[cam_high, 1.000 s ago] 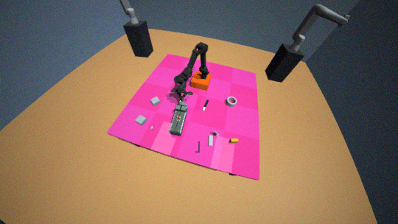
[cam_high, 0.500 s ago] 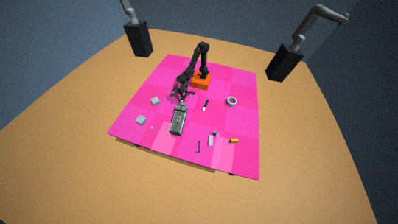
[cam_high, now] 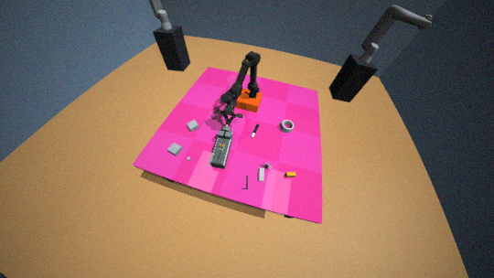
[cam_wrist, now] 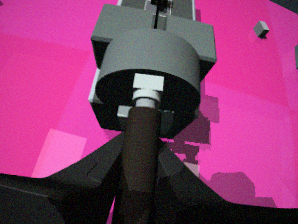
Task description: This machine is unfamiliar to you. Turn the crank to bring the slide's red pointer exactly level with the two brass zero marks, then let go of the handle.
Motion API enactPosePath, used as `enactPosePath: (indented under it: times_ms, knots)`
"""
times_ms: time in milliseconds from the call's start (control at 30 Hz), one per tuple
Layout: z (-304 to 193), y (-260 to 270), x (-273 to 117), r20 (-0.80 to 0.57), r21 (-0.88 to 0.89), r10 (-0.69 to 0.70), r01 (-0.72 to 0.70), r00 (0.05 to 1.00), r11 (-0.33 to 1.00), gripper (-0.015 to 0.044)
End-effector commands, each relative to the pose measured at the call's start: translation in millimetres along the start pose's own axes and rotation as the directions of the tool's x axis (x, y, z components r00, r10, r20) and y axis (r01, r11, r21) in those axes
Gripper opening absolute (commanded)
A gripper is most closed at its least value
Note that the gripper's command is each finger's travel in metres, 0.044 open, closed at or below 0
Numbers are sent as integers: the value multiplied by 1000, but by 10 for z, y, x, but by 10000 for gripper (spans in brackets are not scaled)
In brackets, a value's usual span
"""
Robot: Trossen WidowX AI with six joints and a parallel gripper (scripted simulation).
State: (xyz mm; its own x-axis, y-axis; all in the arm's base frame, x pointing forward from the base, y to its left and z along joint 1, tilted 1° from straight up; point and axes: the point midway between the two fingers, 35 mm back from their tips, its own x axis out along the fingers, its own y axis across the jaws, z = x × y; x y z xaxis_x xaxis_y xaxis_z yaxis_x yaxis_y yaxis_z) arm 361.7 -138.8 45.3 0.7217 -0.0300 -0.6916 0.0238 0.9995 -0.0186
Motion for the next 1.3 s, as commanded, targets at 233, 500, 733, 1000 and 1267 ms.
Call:
enactPosePath:
  times_ms: [233,500,733,1000,1267]
  knots:
    - [-15,111,11,2,-1,24,-24,1000,1000,0]
    - [-22,125,17,2,-1,24,-24,1000,1000,0]
    - [-28,133,22,2,-1,24,-24,1000,1000,0]
    - [-36,141,28,2,-1,24,-24,1000,1000,0]
    - [-43,148,34,2,-1,24,-24,1000,1000,0]
